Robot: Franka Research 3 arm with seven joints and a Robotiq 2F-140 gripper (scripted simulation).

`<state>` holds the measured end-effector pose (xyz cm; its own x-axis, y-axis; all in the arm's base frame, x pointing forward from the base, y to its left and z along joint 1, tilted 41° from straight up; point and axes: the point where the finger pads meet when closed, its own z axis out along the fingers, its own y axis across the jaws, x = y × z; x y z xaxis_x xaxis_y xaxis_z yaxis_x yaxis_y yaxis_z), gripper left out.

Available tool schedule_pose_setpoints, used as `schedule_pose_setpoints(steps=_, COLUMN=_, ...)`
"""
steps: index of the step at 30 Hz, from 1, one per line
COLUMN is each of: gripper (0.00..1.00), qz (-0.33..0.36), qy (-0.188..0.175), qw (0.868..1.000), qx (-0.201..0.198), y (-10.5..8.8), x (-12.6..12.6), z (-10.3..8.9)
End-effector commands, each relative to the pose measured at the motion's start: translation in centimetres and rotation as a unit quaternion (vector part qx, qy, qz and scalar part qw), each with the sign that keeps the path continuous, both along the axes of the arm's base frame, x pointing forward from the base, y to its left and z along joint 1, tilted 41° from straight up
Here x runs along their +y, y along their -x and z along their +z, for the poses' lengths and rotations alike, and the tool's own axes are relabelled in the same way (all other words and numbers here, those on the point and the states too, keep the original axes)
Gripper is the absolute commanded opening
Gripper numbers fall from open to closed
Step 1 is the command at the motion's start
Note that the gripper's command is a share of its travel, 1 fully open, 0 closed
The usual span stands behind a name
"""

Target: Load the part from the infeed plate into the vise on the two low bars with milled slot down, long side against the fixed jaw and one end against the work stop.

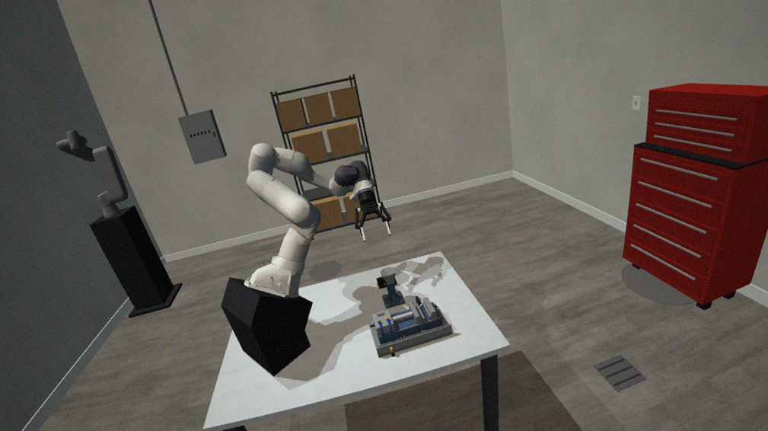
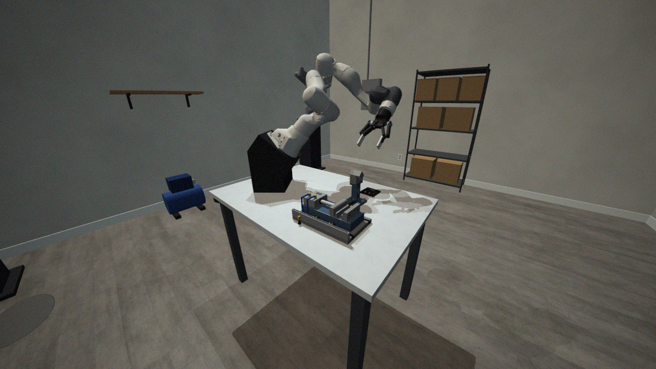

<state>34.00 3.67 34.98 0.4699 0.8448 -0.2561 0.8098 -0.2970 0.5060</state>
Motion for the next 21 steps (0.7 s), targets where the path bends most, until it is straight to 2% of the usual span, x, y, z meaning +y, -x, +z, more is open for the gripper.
schedule_pose_setpoints(steps=1, gripper=0.76, qz=0.018, qy=0.001, qw=1.0, qx=0.001, y=-0.3, x=0.46, z=-0.03)
schedule_pose_setpoints(steps=21, gripper=0.76, qz=0.029, qy=-0.001, qw=1.0, qx=-0.002, y=-0.58, x=1.14, z=-0.14)
